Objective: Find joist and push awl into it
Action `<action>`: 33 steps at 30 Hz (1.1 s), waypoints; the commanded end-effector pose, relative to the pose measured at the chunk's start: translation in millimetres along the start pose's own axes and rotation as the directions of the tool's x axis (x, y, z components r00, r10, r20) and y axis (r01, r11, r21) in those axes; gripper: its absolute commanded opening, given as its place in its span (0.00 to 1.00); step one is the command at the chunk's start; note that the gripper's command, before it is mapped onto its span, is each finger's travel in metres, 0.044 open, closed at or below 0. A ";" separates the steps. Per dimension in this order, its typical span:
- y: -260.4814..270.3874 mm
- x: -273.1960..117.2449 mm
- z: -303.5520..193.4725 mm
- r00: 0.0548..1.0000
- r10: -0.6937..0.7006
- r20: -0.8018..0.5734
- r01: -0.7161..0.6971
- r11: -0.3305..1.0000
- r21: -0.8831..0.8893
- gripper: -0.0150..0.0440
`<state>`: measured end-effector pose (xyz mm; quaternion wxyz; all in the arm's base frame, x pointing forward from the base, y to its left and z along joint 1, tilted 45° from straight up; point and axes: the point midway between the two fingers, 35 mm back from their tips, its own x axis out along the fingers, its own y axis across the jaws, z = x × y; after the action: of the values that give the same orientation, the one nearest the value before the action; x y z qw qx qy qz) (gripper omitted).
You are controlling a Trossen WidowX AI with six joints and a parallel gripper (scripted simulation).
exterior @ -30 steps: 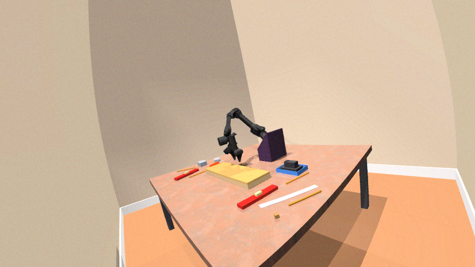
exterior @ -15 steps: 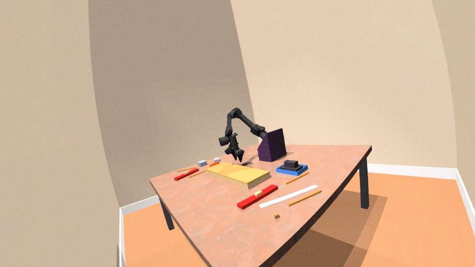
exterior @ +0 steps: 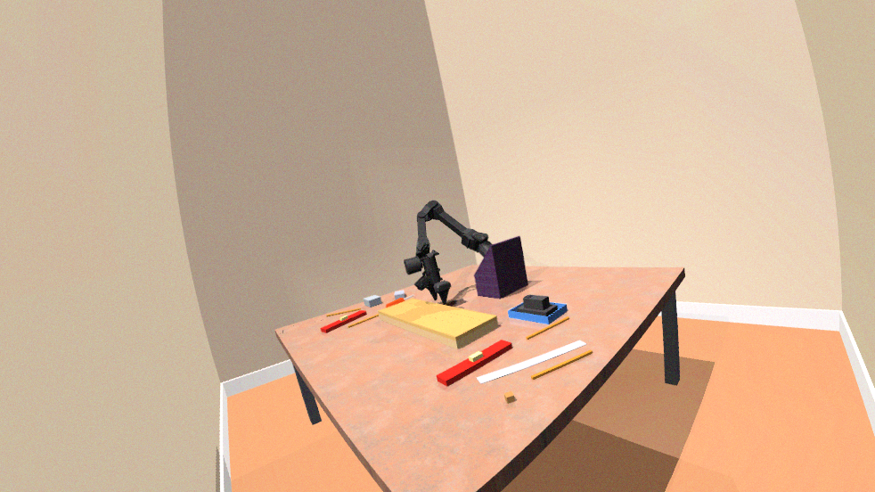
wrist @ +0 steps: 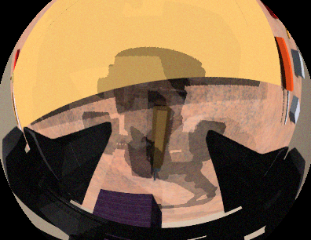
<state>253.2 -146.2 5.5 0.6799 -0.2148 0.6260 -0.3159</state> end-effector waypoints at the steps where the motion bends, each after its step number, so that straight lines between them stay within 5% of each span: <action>1: 1.0 6.7 -1.6 1.000 0.003 -0.005 -0.003 1.000 -0.006 1.00; 13: 0.2 23.2 -1.5 1.000 0.000 -0.004 0.000 1.000 -0.004 1.00; 27: 0.2 23.2 -1.5 1.000 0.000 -0.004 0.000 1.000 -0.004 0.38; 33: 0.2 23.2 -1.5 1.000 0.000 -0.004 0.000 1.000 -0.004 0.31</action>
<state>252.0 -162.4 -10.8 0.6779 -0.2155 0.6273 -0.3171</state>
